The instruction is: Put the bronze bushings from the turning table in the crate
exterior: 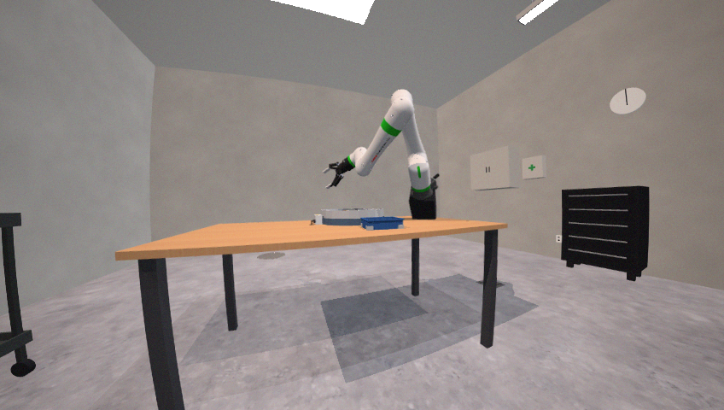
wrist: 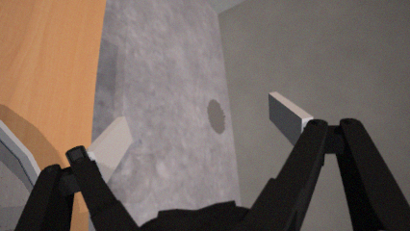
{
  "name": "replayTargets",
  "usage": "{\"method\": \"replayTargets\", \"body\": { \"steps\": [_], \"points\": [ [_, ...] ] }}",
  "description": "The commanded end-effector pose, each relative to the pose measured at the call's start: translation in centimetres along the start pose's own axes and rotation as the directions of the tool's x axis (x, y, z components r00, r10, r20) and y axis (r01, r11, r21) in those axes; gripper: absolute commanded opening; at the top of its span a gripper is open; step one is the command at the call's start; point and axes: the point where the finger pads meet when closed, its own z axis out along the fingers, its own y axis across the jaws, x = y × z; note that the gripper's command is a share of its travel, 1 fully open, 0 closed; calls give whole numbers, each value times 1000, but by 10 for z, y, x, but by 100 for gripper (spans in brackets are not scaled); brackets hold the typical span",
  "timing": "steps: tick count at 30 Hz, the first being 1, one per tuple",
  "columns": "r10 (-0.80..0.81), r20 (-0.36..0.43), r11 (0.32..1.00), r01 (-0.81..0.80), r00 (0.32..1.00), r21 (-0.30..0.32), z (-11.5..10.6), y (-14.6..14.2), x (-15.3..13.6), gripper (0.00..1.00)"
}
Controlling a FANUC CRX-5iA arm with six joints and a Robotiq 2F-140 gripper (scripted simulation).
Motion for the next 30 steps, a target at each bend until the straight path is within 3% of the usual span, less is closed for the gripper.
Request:
{"method": "replayTargets", "body": {
  "steps": [1,20,23,26,27,28,30],
  "points": [
    [0,0,1000,0,1000,-1,0,0,0,100],
    [14,11,1000,-14,1000,-4,0,2,-4,100],
    [101,71,995,-99,992,-27,-4,14,-28,100],
    [294,187,955,-281,937,-94,-15,31,-80,100],
    [296,188,955,-283,937,-95,-15,31,-80,100],
    [361,220,932,-341,906,-121,-23,35,-102,100],
    [384,233,923,-362,893,-133,-23,35,-102,100]
  ]
}}
